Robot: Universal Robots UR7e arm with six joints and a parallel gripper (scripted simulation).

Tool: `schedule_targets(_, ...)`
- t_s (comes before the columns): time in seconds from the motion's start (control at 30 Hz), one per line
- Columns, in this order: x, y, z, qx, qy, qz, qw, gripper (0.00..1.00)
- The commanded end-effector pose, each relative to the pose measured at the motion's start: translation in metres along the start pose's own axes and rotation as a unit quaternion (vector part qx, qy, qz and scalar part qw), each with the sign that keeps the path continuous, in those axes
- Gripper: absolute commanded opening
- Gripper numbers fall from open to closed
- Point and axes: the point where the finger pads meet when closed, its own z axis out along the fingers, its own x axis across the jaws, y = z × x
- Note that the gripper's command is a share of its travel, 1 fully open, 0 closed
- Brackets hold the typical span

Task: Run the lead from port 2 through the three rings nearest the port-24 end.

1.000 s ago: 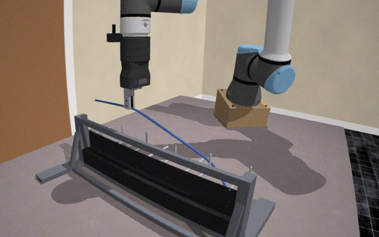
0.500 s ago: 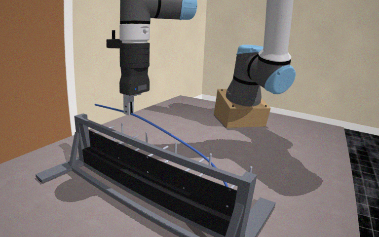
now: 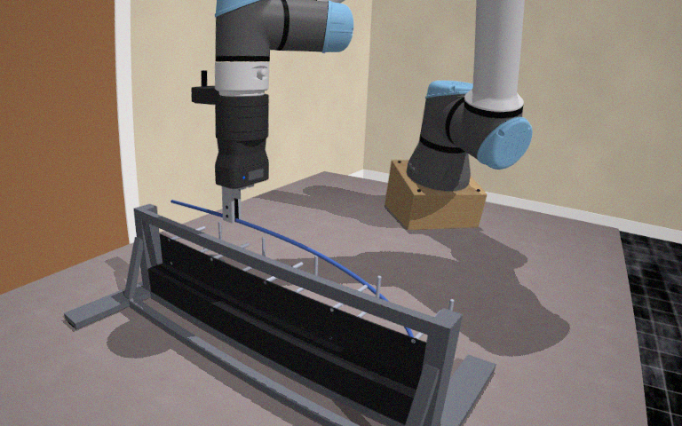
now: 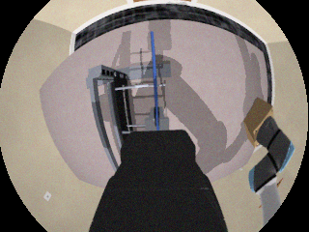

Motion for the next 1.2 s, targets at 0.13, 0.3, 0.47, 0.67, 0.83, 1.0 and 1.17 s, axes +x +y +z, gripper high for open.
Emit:
schedule_targets(0.13, 0.000, 0.000, 0.018, 0.000, -0.001, 0.000, 1.000, 0.00)
schedule_targets(0.3, 0.000, 0.000, 0.023, 0.000, -0.001, 0.000, 1.000, 0.00)
schedule_targets(0.47, 0.000, 0.000, 0.032, 0.000, -0.001, 0.000, 1.000, 0.00)
schedule_targets(0.67, 0.000, 0.000, 0.039, 0.000, -0.001, 0.000, 1.000, 0.00)
schedule_targets(0.83, 0.000, 0.000, 0.042, 0.000, -0.001, 0.000, 1.000, 0.00)
schedule_targets(1.0, 0.000, 0.000, 0.046, 0.000, -0.001, 0.000, 1.000, 0.00)
schedule_targets(1.17, 0.000, 0.000, 0.048, 0.000, -0.001, 0.000, 1.000, 0.00)
